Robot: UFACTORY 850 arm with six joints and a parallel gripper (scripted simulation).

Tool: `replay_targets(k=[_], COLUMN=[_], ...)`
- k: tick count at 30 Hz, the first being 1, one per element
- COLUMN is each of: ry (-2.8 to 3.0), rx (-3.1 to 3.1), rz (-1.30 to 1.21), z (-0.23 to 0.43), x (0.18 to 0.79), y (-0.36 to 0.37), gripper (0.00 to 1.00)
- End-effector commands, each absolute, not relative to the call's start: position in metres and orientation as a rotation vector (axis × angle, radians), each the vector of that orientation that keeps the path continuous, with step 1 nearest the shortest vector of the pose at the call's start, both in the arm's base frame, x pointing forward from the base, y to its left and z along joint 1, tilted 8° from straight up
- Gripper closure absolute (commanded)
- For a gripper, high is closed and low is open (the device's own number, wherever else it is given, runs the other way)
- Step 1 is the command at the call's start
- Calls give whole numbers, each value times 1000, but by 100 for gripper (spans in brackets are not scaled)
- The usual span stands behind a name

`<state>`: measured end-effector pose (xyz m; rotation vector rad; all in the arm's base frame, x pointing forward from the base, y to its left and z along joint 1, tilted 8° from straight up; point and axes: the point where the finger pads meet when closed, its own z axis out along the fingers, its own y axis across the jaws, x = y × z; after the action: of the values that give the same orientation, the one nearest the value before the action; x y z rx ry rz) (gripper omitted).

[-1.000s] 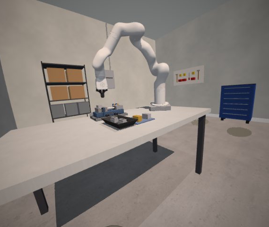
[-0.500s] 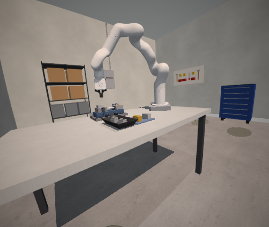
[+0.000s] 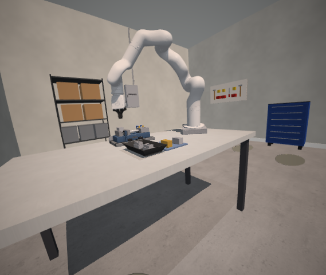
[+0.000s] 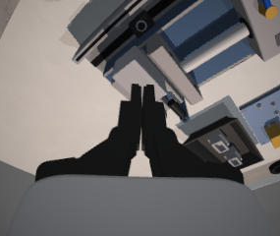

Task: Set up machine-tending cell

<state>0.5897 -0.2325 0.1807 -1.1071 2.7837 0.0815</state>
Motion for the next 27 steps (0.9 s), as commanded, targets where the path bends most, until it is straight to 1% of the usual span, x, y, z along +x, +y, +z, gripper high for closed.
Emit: replay_targets(k=[1,7,9,11,19,27], ry=[2885,2966,2966,3000,3036,3037], rx=[-878,-579,-579,-396,-6,87], rz=[87,106,106,116,138,143], z=[182,181,181,181,181,181], x=[594,599,599,602,608,609], y=[-238,-246,-246,-250,-259,-262], gripper=[100,100,100,100,100,100])
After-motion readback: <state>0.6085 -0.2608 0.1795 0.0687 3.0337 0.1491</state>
